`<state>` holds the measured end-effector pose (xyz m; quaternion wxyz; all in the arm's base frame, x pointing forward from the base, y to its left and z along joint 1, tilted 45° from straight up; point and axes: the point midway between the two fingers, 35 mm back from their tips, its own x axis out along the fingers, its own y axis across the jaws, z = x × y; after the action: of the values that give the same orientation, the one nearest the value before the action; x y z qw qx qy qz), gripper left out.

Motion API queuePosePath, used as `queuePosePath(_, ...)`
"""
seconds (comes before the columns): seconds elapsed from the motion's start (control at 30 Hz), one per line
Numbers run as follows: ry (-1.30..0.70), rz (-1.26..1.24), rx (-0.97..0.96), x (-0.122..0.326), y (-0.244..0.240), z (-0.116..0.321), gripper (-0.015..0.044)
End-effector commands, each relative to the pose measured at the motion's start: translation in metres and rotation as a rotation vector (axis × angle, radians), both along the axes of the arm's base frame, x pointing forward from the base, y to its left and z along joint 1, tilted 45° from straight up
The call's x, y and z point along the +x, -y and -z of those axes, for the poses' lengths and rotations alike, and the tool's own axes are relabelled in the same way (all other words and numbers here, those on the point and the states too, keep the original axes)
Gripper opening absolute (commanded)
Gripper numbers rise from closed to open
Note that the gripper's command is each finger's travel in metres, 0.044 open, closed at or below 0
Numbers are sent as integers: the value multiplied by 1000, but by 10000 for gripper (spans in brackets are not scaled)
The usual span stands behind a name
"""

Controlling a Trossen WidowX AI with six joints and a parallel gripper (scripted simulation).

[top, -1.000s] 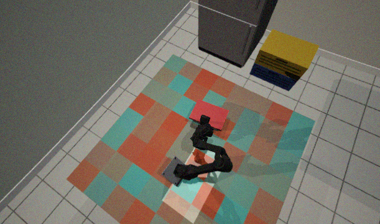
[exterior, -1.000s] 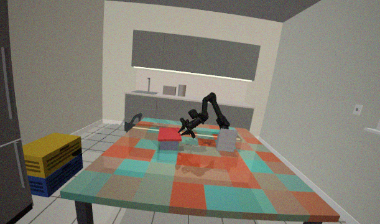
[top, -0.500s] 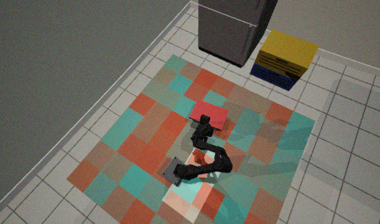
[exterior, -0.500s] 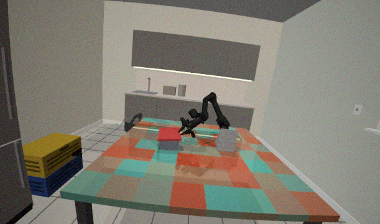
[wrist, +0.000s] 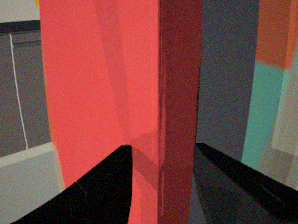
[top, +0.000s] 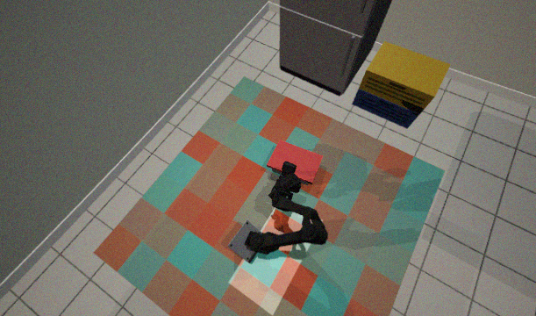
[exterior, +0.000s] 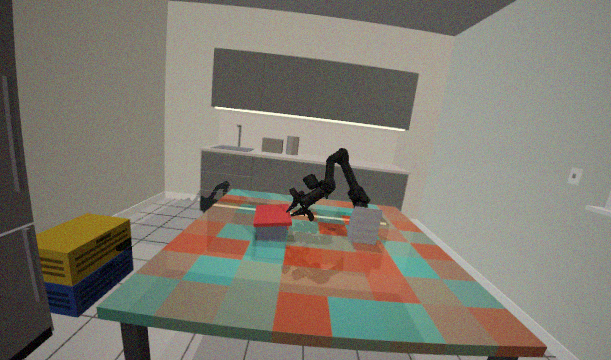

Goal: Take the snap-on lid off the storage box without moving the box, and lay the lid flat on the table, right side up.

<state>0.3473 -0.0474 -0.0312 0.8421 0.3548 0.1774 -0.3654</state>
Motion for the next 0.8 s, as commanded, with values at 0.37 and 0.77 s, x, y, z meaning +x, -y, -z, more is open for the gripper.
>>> queuePosePath(0.37,0,0,0,1,0,0,0)
queuePosePath(0.77,0,0,0,2,0,0,0)
